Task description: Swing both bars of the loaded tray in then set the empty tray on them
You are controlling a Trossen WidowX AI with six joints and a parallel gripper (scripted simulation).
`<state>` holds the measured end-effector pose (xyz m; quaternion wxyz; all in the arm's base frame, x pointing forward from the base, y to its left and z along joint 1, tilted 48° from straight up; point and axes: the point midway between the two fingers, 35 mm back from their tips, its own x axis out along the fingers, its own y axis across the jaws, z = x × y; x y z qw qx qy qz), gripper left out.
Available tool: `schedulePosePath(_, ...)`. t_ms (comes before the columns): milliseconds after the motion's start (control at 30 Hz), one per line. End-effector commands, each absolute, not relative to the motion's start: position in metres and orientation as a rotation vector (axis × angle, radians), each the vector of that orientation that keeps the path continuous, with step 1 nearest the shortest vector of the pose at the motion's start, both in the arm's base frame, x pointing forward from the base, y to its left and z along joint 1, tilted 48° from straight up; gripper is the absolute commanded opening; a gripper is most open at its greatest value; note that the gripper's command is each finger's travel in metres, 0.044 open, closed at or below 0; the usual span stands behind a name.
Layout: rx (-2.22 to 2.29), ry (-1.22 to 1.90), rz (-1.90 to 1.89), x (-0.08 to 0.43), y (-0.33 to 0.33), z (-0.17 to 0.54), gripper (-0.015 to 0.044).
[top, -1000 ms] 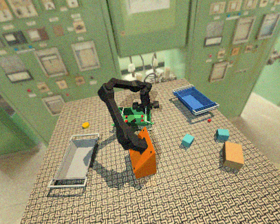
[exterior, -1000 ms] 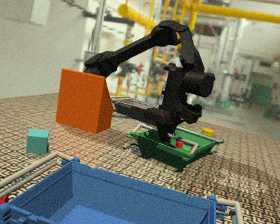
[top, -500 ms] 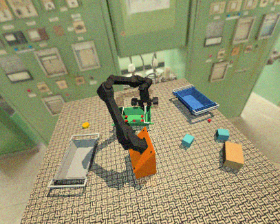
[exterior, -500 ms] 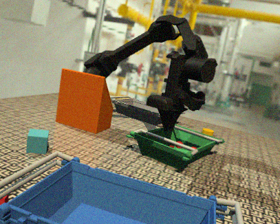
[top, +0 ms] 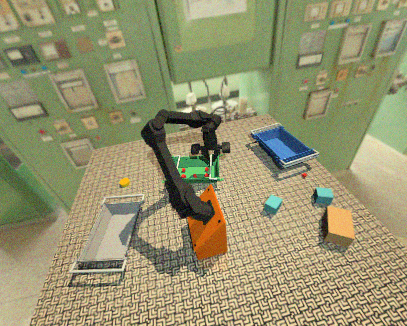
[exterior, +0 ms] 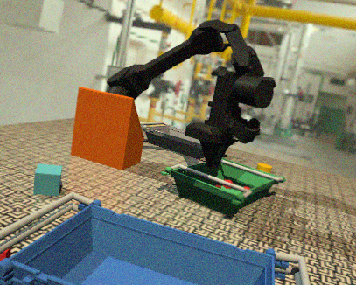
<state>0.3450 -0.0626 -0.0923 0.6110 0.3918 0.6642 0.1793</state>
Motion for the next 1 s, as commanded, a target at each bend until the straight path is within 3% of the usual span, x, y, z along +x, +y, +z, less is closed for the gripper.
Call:
schedulePosePath(0, 0.906, 1.532, 0.412, 0.3453, -0.0628, -0.0924, 0.0090)
schedulePosePath(100, 0.906, 1.532, 0.412, 0.3453, -0.0628, -0.0924, 0.0090)
schedulePosePath(233, 0.906, 1.532, 0.412, 0.3453, -0.0628, -0.0924, 0.0000)
schedulePosePath(967, 0.904, 1.533, 0.414, 0.3450, -0.0626, -0.0923, 0.0000)
